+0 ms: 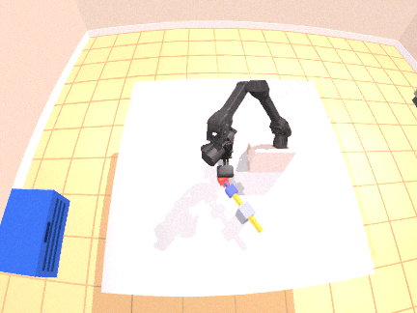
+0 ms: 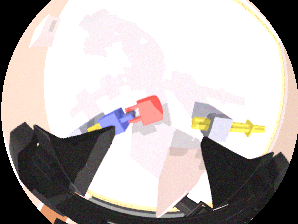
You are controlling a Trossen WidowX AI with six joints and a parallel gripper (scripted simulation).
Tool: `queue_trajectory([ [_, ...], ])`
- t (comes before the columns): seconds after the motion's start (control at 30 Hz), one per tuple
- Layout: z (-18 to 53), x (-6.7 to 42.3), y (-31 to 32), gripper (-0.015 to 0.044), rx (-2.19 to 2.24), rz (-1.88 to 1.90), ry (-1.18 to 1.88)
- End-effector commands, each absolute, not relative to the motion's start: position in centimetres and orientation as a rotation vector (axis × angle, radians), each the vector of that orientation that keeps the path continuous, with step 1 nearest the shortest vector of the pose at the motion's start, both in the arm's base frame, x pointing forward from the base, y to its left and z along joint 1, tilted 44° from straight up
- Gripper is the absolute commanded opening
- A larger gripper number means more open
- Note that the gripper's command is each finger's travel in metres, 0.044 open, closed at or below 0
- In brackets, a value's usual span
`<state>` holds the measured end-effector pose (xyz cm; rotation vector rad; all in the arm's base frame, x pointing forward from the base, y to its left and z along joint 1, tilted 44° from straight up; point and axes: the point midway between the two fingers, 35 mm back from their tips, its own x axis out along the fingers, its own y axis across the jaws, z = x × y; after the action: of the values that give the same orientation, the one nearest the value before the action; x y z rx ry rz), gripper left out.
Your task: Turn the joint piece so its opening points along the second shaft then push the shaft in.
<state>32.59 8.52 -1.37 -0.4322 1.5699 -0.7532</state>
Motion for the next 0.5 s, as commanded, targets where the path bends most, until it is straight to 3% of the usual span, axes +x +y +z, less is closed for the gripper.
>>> queue_trajectory([
  [0.0,-1.33,32.73,6.44,0.044,-0.429,-0.761,1.566],
  [0.47,-1.61,32.72,5.87,0.044,-0.199,-0.922,1.48],
])
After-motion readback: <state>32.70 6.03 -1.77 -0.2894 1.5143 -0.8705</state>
